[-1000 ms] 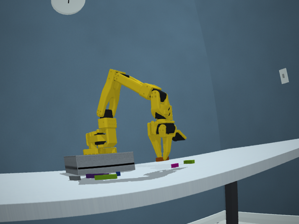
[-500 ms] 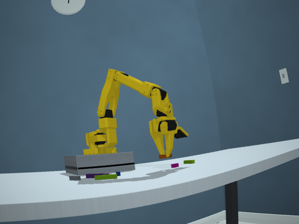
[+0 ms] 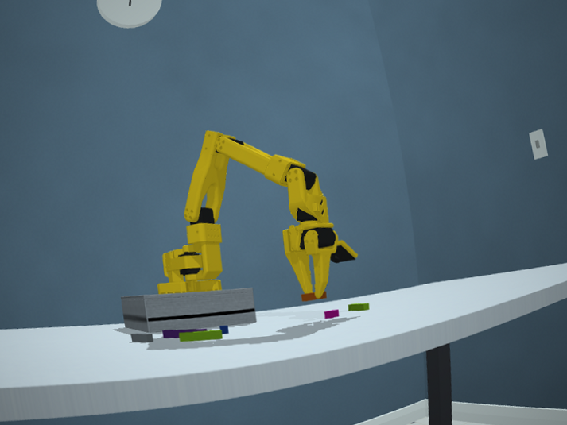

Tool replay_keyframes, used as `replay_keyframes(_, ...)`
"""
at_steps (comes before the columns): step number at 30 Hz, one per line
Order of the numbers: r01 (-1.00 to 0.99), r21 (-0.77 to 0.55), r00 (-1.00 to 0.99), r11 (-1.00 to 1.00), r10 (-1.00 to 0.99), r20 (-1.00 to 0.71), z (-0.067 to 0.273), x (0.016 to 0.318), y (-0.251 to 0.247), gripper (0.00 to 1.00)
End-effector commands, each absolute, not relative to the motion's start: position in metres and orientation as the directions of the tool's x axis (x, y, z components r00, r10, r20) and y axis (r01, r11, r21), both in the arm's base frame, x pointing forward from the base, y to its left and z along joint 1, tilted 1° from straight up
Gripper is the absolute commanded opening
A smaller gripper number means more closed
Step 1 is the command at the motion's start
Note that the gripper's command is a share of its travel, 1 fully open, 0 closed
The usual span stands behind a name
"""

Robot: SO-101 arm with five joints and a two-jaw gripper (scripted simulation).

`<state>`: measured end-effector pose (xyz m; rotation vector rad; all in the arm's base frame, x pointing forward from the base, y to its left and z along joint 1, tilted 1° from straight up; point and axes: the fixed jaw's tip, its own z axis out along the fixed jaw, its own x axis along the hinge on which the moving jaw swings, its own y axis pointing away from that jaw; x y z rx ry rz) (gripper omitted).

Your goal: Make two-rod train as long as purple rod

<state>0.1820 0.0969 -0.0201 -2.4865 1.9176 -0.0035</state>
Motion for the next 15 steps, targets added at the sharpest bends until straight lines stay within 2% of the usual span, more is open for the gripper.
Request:
replay_keyframes(1,-0.966,-0.009,0.259,-0.259,-0.966,-0.002,-0.021,0.18,0.099,0.0)
replay_keyframes(15,-0.966,-0.009,0.259,-0.259,-0.966,-0.002,-0.034,0.18,0.099,0.0)
